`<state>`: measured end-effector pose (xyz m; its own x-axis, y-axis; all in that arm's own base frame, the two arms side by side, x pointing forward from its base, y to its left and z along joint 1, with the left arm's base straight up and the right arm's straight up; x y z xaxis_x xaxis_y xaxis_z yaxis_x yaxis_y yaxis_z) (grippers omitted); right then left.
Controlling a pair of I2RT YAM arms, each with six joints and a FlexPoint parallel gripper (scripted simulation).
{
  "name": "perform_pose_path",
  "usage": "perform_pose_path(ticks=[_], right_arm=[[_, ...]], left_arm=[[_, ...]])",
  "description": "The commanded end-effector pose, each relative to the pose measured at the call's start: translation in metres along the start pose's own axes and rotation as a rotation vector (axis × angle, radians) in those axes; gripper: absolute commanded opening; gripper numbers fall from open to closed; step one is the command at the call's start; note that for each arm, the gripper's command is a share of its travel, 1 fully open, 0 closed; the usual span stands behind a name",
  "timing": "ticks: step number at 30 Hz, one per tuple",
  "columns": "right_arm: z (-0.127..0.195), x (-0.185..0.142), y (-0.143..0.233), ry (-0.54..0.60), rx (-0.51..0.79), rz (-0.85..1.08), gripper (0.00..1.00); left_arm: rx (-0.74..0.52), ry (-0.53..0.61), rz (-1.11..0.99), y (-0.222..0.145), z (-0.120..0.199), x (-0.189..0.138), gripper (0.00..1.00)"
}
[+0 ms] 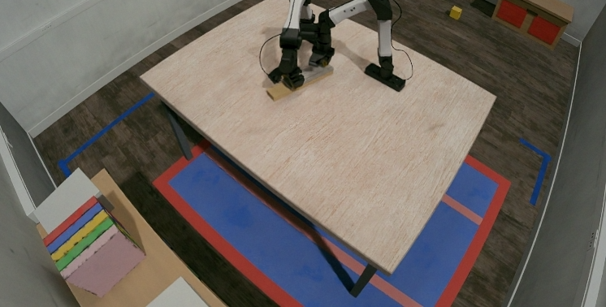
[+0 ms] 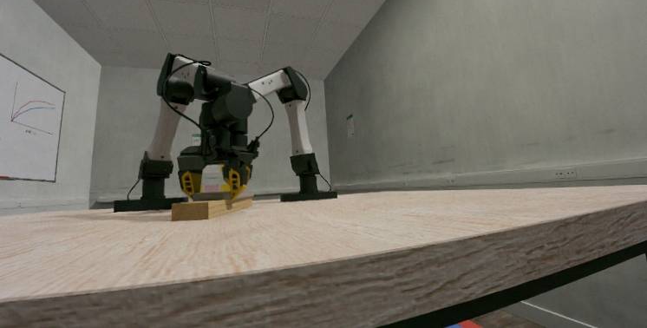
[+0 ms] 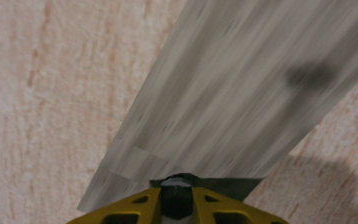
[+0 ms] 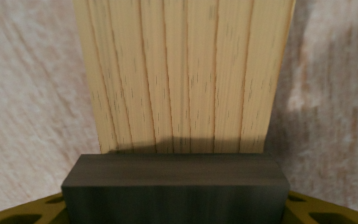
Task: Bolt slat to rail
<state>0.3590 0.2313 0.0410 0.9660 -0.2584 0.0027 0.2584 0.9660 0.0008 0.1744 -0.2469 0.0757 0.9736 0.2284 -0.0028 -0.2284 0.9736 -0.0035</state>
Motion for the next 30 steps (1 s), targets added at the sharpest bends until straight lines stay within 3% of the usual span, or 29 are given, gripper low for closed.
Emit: perform_pose_path(ticks=[1,13,30], right_arm=[[0.0069,0.0027,0.0024,-0.016,0.016,-0.002,0.67],[0.0069,0.0027,0.0024,-0.016,0.016,-0.002,0.67],[0.0069,0.0027,0.0024,-0.016,0.016,-0.002,0.67]], left_arm=[[-0.018,-0.011,0.0,-0.0033,0.0036,0.0018,0.14],[-0.023,-0.013,-0.029,-0.0045,0.0035,0.0022,0.14],[-0.011,-0.013,-0.62,-0.0057,0.0024,0.0027,0.14]])
Point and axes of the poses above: on each arm, the point where the finger pads meet when closed, its own z axis back along the fingers, its own y axis across the jaws, x = y × z, the point moved 3 cm from there along z, back along the fingers, and after that the axes turned 3 degrees about -z, right-handed, at the moved point
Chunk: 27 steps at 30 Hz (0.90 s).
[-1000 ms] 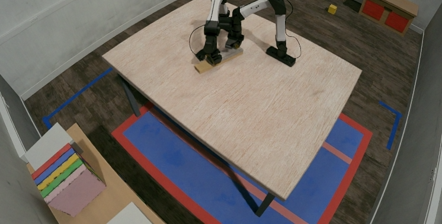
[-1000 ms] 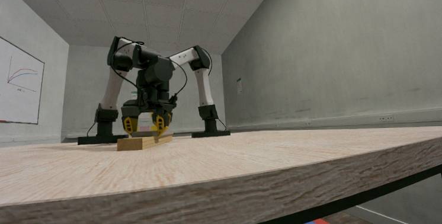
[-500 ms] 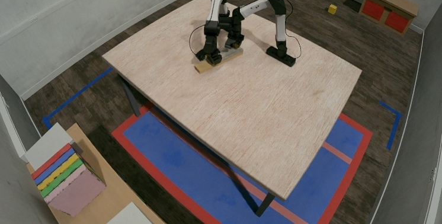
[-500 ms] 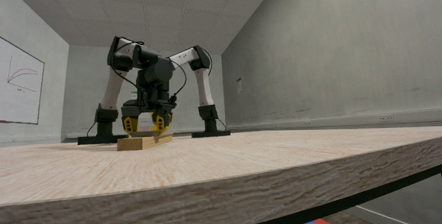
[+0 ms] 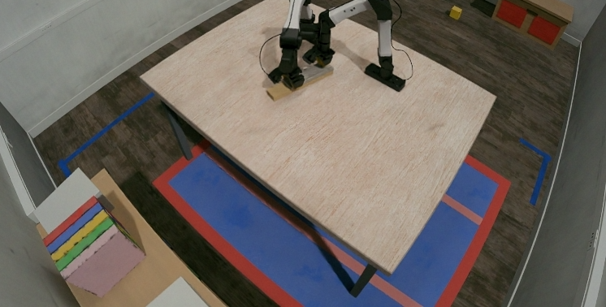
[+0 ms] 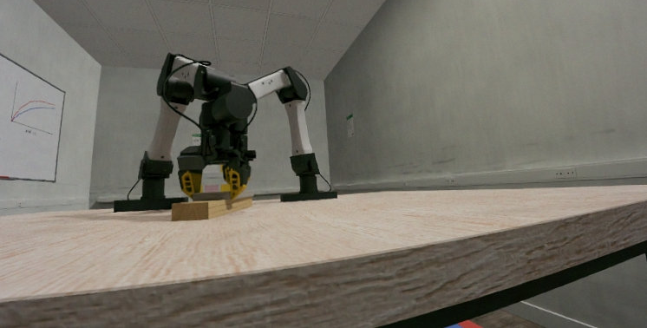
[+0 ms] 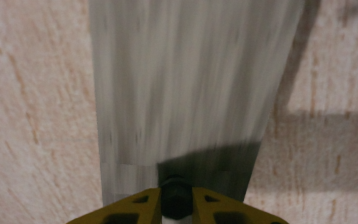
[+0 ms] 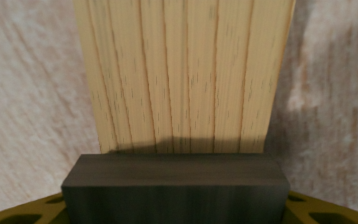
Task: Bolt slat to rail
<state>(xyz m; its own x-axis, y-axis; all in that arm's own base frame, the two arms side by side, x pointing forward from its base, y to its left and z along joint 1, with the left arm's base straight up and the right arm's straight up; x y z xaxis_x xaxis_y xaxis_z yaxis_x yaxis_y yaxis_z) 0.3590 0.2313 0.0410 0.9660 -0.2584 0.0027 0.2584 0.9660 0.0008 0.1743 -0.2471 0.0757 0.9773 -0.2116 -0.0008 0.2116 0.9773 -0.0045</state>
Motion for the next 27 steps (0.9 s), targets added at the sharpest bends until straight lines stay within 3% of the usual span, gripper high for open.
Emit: perform_pose_path(ticks=[1,27], right_arm=[[0.0069,0.0027,0.0024,-0.016,0.016,-0.002,0.67],[0.0069,0.0027,0.0024,-0.016,0.016,-0.002,0.67]], left_arm=[[-0.007,-0.015,-0.216,-0.004,0.0024,0.005,0.14],[0.002,-0.008,-1.086,-0.004,0.0014,0.0049,0.14]])
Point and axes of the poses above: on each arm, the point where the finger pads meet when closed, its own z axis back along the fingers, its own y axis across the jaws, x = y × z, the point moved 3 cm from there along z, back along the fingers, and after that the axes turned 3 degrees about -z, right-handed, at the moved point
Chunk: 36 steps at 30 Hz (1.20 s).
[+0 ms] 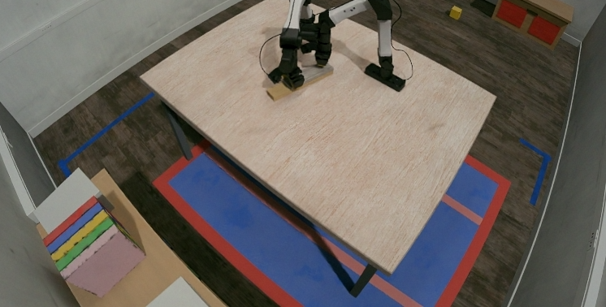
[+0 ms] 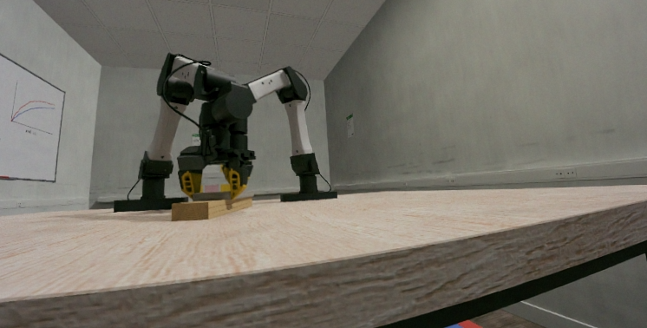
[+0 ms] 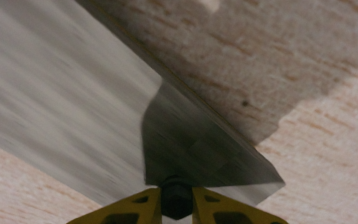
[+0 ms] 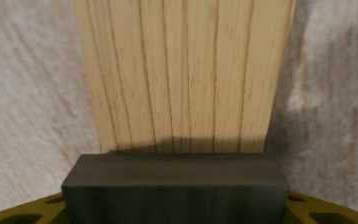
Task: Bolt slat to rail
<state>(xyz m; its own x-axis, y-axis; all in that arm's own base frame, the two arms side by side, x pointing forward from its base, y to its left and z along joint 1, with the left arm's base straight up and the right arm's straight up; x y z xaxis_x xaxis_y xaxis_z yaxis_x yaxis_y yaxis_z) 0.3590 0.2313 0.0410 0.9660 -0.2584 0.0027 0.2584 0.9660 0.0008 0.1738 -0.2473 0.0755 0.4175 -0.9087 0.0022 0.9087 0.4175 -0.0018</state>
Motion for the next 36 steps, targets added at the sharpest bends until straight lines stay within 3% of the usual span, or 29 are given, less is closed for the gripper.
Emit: perform_pose_path(ticks=[1,36], right_arm=[[0.0069,0.0027,0.0024,-0.016,0.016,-0.002,0.67],[0.0069,0.0027,0.0024,-0.016,0.016,-0.002,0.67]], left_arm=[[0.003,-0.006,-0.198,0.002,0.0015,0.006,0.14],[-0.005,0.006,-1.424,0.0015,0.0012,0.0042,0.14]])
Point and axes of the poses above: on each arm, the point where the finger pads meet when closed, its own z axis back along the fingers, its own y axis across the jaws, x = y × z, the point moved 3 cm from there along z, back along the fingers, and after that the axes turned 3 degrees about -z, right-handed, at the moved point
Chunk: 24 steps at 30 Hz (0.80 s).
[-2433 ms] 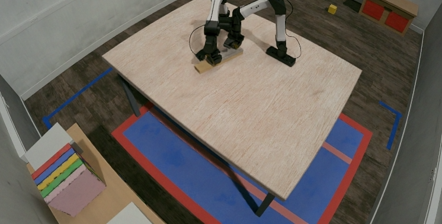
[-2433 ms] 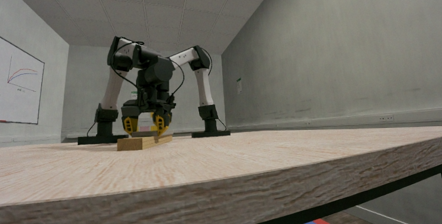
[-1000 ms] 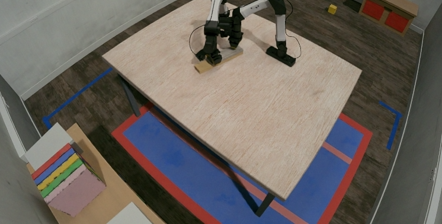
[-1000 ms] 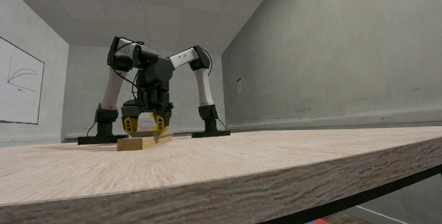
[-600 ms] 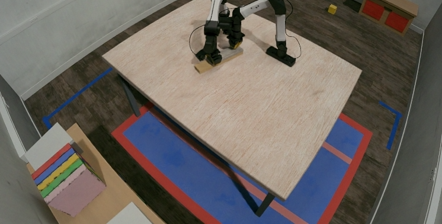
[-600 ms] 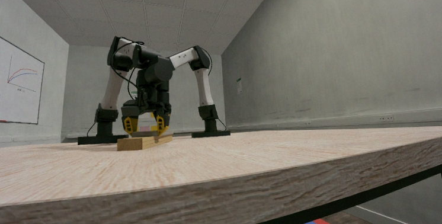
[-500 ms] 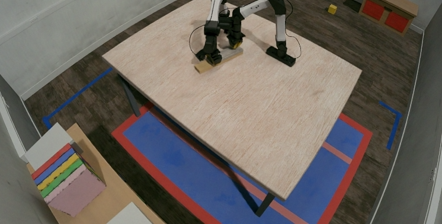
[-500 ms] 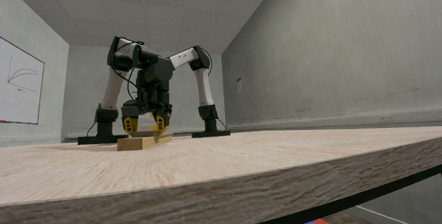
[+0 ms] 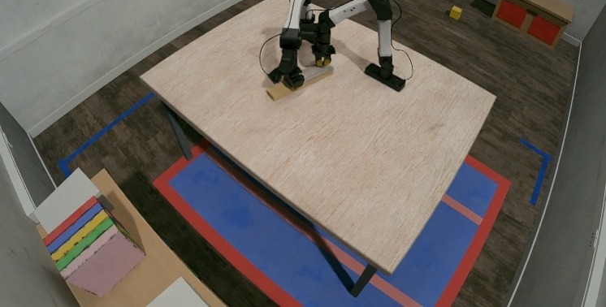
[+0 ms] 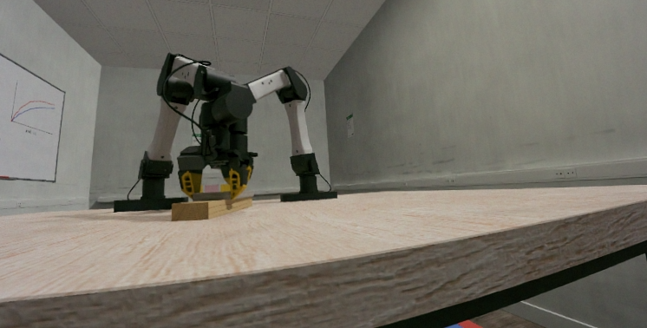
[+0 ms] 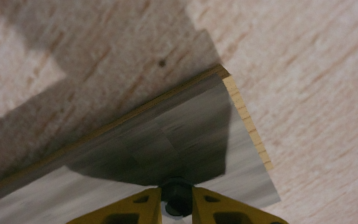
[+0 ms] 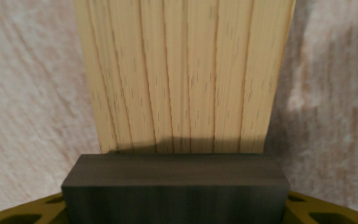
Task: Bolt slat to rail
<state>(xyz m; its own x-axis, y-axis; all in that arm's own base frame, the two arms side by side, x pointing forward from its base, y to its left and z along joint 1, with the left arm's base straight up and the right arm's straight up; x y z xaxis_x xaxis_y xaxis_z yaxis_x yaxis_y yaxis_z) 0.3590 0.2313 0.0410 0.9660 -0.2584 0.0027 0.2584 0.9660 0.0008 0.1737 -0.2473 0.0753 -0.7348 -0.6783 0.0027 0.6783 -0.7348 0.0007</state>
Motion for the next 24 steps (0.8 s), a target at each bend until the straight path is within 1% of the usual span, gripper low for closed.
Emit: perform_pose_path(ticks=[1,9,24], right_arm=[[0.0069,0.0027,0.0024,-0.016,0.016,-0.002,0.67],[0.0069,0.0027,0.0024,-0.016,0.016,-0.002,0.67],[0.0069,0.0027,0.0024,-0.016,0.016,-0.002,0.67]], left_arm=[[-0.006,0.002,-0.208,0.0045,0.0015,-0.0002,0.14],[-0.008,0.001,-0.517,0.0045,0.0014,-0.0002,0.14],[-0.004,0.002,-0.543,0.0054,0.0014,0.0,0.14]])
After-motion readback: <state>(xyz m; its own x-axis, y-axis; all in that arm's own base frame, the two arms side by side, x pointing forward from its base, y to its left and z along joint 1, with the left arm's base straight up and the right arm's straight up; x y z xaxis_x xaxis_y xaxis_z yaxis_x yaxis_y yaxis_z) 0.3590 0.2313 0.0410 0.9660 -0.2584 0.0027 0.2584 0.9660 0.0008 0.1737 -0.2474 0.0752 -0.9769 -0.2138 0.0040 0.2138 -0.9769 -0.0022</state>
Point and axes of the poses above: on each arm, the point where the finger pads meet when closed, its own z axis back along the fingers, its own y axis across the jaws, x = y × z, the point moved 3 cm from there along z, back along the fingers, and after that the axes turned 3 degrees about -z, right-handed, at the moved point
